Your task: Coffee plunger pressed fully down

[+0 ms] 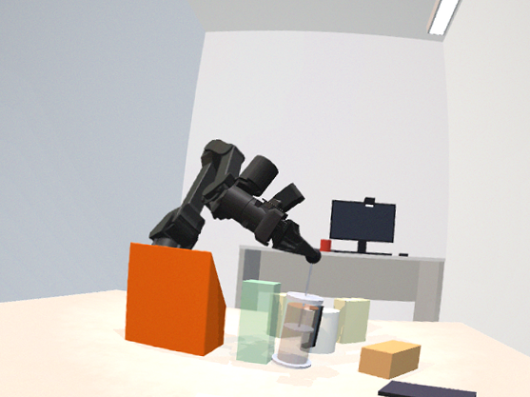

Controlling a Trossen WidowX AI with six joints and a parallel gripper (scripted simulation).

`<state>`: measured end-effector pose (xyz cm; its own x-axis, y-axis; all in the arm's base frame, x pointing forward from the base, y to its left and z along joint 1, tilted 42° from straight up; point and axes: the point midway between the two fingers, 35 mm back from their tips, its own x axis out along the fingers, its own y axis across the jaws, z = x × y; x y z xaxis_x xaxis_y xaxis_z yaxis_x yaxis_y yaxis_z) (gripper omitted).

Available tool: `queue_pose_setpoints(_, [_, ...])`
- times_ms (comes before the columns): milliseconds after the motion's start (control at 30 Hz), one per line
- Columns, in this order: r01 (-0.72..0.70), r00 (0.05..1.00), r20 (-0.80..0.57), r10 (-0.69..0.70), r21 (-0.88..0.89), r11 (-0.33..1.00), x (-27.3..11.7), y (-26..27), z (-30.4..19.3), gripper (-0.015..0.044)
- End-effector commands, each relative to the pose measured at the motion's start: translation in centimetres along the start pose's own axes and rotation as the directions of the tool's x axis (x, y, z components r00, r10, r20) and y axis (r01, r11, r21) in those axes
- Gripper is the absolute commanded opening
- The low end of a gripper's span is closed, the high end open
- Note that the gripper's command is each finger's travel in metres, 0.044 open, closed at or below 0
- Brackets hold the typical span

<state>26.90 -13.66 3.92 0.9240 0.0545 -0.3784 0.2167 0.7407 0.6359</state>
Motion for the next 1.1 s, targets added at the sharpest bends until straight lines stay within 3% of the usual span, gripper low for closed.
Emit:
queue_pose_setpoints(0, [0.008,0.999,-0.038,-0.007,0.028,1.0,0.4,-0.1,-2.0,0.0117])
queue_pose_setpoints(1067, [0.0,1.0,-0.028,0.001,0.034,0.999,3.2,0.0,-3.9,0.0117])
